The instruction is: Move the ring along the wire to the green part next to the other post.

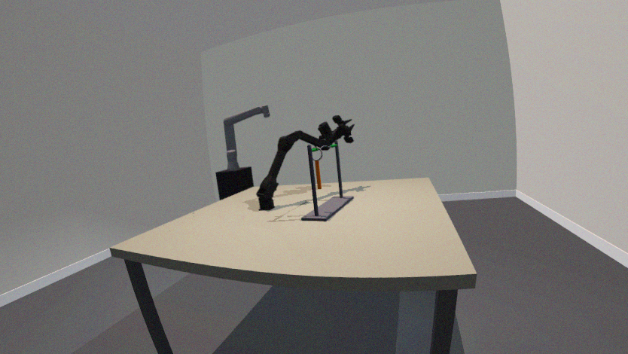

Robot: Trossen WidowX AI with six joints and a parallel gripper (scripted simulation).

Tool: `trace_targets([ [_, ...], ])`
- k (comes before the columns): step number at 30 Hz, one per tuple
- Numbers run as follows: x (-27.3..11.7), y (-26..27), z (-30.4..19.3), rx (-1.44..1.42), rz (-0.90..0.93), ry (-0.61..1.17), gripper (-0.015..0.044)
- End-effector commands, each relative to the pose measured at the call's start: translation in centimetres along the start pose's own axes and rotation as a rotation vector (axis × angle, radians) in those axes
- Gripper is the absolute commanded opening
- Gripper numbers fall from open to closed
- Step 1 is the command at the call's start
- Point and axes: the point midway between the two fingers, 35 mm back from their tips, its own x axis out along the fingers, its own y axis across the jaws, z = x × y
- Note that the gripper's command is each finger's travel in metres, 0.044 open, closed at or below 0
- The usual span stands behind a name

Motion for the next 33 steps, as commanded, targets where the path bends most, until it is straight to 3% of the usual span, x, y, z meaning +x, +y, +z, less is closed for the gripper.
trace_targets([
  [1,-0.6,0.6,1.3,-0.104,-0.051,0.023,0.0160],
  [17,-4.6,3.0,5.9,-0.438,-0.209,0.121,0.0160],
  [33,-11.5,4.1,9.6,-0.723,-0.359,0.256,0.0160],
])
